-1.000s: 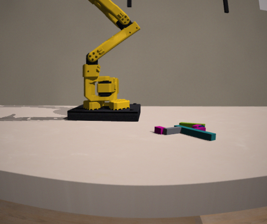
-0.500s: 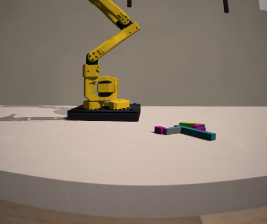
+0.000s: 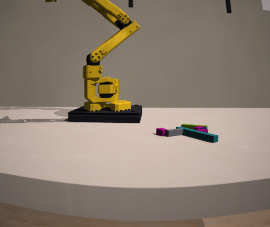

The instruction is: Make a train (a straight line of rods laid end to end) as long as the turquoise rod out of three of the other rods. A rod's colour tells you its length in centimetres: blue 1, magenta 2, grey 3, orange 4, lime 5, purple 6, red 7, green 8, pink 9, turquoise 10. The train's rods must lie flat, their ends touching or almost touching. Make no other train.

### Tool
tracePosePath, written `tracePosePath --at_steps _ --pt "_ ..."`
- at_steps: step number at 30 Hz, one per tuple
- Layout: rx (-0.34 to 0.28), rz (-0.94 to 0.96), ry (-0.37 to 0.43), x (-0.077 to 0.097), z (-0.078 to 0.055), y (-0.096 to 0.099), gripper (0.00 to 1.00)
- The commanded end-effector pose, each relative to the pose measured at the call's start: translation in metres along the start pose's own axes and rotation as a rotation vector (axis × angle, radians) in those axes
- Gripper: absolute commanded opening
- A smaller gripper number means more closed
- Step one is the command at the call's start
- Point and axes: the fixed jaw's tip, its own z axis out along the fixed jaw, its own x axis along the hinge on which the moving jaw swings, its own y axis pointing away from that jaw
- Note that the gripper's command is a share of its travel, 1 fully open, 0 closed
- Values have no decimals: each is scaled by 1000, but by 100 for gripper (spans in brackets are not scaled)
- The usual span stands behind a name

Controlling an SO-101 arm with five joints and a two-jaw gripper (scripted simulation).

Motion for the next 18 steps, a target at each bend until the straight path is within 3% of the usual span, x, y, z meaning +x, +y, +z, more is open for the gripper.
tracePosePath --at_steps 1,2,18 --pt "-30 -23 48 10 5 6 100" --pt "-15 -15 20 4 1 3 100" --pt "-159 -165 204 44 11 32 100"
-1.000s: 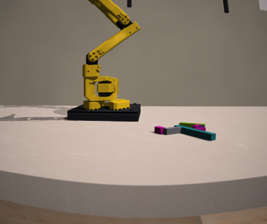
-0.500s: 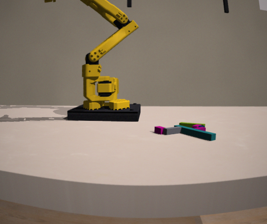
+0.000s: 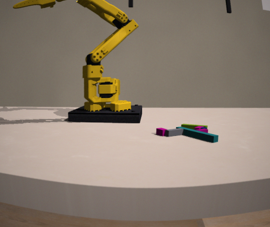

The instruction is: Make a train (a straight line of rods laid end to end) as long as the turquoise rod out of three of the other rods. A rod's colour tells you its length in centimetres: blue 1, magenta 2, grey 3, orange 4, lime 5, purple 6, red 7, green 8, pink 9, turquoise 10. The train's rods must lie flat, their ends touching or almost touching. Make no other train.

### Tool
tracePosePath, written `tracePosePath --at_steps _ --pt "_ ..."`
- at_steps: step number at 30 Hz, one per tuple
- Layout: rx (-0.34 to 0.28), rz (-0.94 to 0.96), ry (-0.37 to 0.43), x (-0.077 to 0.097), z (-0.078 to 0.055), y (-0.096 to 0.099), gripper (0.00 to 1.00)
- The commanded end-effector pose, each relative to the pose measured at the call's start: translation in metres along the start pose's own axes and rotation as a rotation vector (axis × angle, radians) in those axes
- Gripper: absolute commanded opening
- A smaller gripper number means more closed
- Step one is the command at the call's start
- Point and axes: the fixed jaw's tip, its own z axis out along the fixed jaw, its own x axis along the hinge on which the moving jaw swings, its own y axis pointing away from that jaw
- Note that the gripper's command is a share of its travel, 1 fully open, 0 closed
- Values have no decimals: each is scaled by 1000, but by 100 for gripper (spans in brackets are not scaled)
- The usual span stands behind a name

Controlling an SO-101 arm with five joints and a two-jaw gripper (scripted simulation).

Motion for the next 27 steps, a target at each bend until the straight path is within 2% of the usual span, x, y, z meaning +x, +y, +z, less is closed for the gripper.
tracePosePath --at_steps 1,15,17,18,27 --pt "-9 -10 8 2 0 2 100" --pt "-150 -171 156 32 11 31 100" --pt "-150 -171 156 32 11 31 100" --pt "-129 -159 128 26 8 27 100" --pt "-215 -265 204 44 11 43 100"
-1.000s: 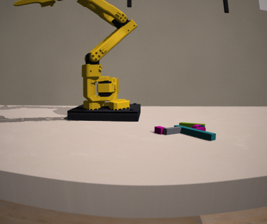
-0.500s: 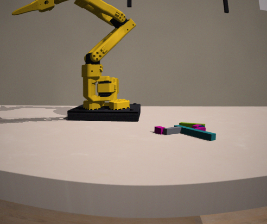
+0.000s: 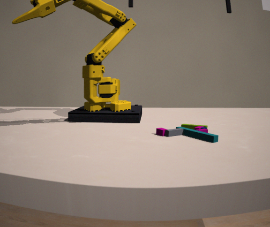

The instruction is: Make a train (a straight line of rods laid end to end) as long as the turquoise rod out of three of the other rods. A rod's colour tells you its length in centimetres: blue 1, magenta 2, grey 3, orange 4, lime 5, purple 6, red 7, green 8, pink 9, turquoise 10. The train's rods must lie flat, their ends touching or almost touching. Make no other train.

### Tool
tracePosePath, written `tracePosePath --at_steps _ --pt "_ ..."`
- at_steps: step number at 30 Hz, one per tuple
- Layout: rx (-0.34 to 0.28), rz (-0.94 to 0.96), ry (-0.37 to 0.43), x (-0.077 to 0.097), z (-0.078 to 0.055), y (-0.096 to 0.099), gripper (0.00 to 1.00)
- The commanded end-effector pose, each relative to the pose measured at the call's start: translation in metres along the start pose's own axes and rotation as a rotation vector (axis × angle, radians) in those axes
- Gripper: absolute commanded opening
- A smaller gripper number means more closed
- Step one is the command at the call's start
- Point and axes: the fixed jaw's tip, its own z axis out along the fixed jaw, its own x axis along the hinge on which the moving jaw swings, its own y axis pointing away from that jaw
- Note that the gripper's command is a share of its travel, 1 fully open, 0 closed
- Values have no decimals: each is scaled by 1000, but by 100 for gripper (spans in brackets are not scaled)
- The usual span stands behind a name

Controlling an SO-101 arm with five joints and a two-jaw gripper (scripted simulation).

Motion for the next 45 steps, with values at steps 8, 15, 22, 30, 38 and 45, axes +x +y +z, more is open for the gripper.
tracePosePath --at_steps 8,15,22,30,38,45 --pt "-70 -89 55 10 5 15 100" --pt "-133 -173 102 20 9 28 100" --pt "-198 -258 145 29 12 40 100" --pt "-214 -304 146 30 11 43 100" --pt "-284 -400 185 41 12 55 100" --pt "-289 -431 177 40 11 56 100"
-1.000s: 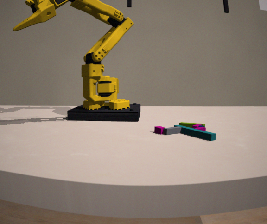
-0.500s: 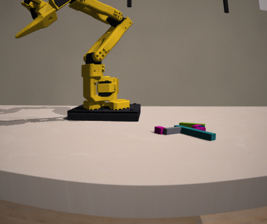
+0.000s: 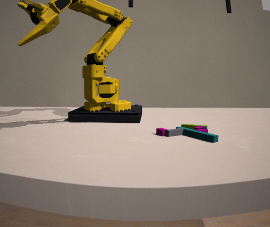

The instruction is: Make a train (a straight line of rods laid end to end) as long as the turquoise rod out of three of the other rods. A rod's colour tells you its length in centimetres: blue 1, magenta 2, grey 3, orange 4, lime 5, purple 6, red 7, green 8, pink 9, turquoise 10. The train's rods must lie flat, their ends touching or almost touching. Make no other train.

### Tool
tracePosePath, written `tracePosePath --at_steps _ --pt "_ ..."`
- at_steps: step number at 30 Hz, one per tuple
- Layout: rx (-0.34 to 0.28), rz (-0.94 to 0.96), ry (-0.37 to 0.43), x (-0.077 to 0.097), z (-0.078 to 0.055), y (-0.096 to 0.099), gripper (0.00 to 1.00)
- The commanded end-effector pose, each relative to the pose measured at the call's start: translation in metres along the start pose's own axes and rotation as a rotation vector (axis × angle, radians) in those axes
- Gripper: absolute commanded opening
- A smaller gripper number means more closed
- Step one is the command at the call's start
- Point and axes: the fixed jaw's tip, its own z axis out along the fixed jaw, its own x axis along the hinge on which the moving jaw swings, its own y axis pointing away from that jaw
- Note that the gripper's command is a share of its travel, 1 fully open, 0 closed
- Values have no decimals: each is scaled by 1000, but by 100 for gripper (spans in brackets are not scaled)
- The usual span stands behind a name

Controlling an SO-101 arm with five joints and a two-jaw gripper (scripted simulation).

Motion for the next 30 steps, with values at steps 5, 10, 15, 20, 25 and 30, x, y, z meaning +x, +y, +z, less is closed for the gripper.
tracePosePath --at_steps 5,10,15,20,25,30 --pt "-68 -91 32 5 5 14 100" --pt "-108 -148 49 8 8 22 100" --pt "-91 -154 36 5 5 18 100" --pt "-128 -204 51 8 8 25 100" --pt "-164 -255 65 11 10 32 100" --pt "-187 -286 73 13 11 37 100"
